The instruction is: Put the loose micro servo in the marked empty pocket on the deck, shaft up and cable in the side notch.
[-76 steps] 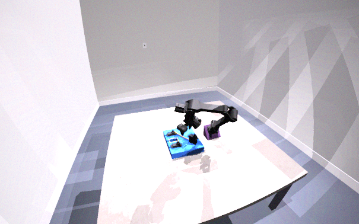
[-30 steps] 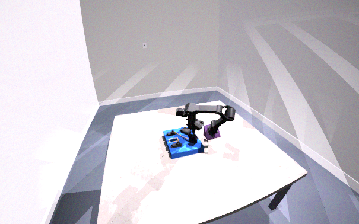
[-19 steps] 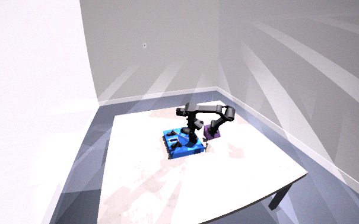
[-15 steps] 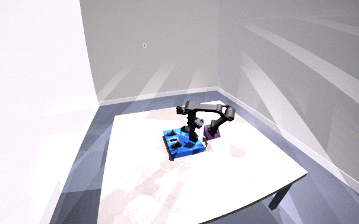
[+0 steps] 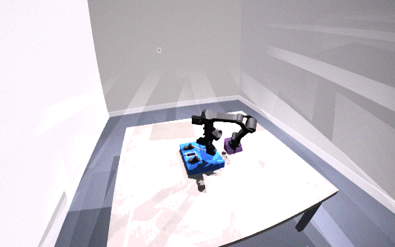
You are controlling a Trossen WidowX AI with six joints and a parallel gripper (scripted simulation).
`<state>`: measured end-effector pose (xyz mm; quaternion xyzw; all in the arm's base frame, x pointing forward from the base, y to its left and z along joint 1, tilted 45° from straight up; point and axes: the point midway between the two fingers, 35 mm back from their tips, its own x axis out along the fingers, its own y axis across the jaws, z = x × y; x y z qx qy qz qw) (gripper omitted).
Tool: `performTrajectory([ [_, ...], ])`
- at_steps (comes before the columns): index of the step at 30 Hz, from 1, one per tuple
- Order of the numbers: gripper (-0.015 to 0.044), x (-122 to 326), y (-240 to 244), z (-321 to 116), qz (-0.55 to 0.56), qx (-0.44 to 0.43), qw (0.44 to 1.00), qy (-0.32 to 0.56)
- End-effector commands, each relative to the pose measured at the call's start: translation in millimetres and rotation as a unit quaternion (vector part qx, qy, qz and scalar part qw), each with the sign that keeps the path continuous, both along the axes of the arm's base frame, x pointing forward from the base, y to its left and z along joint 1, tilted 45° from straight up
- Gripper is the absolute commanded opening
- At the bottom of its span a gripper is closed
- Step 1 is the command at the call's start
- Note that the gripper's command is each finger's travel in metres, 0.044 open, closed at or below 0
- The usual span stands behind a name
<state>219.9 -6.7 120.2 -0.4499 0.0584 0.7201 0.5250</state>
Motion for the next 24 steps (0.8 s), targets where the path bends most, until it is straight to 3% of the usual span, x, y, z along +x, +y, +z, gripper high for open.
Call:
performTrajectory([
  [1,0.0000,13,0,1,-0.003,0.001,1.000,-0.004],
  [18,0.0000,14,-44,-42,-0.003,0.000,1.000,-0.004],
  [24,0.0000,14,-44,-42,-0.046,-0.003,0.998,0.037],
])
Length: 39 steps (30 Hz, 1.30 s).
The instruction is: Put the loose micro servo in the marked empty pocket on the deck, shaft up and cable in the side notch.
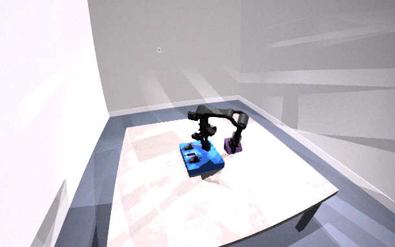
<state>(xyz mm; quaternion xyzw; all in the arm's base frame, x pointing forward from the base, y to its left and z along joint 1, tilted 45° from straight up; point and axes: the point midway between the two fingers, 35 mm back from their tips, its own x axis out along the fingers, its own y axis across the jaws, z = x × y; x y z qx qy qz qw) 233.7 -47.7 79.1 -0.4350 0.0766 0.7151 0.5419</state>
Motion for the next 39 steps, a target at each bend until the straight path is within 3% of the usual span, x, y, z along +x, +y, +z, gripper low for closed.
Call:
performTrajectory([
  [1,0.0000,0.3,-2.6,-1.0,-0.034,-0.005,0.999,0.033],
  [20,0.0000,1.0,-3.2,-1.4,-0.262,-0.016,0.930,0.258],
  [39,0.0000,0.9,-3.1,-1.3,-0.462,-0.025,0.760,0.457],
])
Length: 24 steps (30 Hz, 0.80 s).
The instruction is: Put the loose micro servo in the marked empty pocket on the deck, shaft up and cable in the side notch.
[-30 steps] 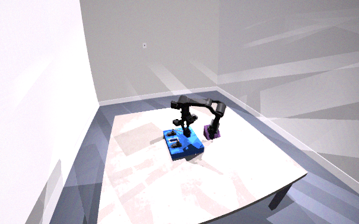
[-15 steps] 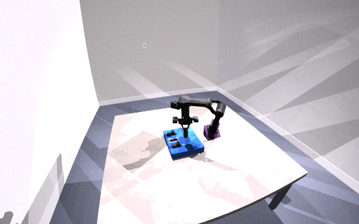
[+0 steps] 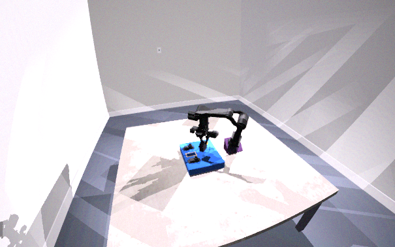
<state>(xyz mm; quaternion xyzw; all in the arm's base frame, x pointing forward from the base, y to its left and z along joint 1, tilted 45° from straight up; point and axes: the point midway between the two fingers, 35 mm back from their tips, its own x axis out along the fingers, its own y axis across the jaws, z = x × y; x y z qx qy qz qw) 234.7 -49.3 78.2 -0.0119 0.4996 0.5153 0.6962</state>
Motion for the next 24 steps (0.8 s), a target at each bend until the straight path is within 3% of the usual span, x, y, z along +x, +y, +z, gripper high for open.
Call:
performTrajectory([
  [1,0.0000,-0.1,-1.6,-0.4,-0.045,-0.005,0.998,0.044],
  [12,0.0000,-0.1,-1.5,-0.3,-0.179,-0.010,0.968,0.177],
  [24,0.0000,-0.2,-1.5,-0.3,-0.318,-0.016,0.894,0.315],
])
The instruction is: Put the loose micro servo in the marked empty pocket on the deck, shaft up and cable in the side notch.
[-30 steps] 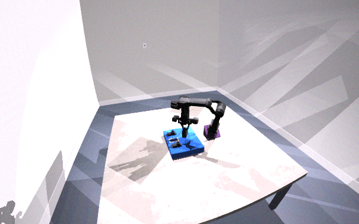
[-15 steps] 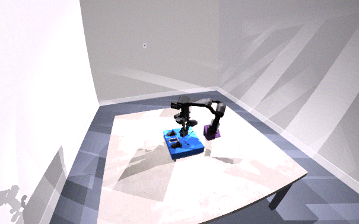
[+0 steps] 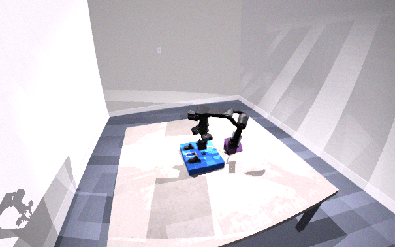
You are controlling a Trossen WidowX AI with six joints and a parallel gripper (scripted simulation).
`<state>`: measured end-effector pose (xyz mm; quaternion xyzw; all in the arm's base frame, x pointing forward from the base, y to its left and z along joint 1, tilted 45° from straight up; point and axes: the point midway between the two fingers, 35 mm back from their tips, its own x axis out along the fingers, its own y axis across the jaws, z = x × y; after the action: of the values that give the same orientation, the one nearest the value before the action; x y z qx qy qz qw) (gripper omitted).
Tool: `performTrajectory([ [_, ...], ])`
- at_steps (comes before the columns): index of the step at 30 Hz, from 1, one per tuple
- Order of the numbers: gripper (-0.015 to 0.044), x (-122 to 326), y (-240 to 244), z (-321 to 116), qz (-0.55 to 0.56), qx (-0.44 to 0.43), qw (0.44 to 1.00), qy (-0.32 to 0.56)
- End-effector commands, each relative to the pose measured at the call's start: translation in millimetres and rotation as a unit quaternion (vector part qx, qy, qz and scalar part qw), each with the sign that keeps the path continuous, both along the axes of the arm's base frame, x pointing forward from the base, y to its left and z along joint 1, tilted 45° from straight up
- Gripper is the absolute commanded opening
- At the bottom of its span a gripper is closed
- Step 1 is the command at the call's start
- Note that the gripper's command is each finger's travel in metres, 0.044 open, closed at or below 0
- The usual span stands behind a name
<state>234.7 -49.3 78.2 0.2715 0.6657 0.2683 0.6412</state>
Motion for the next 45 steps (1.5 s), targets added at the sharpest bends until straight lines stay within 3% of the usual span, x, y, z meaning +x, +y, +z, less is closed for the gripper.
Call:
performTrajectory([
  [1,0.0000,-0.2,-1.5,-0.3,-0.045,-0.005,0.998,0.045],
  [22,0.0000,-0.3,-1.4,-0.2,-0.295,-0.015,0.909,0.293],
  [45,0.0000,-0.4,-1.3,-0.1,-0.523,-0.024,0.675,0.520],
])
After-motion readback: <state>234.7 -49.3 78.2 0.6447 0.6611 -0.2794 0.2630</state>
